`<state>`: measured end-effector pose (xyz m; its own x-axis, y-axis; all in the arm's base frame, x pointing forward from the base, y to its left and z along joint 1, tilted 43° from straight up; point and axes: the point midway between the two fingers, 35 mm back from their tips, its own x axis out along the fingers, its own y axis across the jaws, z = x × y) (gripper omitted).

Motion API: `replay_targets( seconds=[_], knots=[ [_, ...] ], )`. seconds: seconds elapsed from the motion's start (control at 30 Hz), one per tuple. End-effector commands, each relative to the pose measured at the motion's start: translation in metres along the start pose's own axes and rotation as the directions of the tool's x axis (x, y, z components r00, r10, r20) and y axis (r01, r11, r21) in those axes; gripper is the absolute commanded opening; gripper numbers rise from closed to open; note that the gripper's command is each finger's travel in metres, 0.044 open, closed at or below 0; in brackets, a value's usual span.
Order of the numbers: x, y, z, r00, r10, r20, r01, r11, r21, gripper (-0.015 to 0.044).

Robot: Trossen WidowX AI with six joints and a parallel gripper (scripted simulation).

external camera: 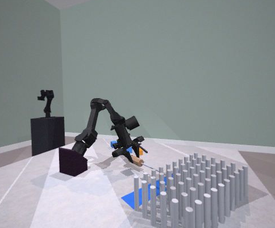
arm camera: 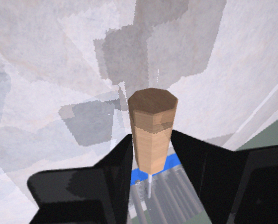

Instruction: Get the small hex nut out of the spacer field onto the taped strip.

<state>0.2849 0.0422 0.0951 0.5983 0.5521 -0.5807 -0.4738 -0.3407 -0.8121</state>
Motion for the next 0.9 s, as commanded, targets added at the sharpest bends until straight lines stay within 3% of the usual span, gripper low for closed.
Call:
replay_targets(
  seconds=[0.0, 0.27, 0.87],
  knots=[
    [-0.006, 0.004, 0.011, 1.000, 0.007, -0.003, -0.007, 1.000, 0.011, 0.0000],
    [-0.014, 0.006, 0.023, 1.000, 0.010, -0.003, -0.010, 1.000, 0.013, 0.0000],
    [-0.070, -0.016, -0.013, 0.999, 0.044, 0.003, -0.044, 0.999, 0.000, 0.0000]
  ],
)
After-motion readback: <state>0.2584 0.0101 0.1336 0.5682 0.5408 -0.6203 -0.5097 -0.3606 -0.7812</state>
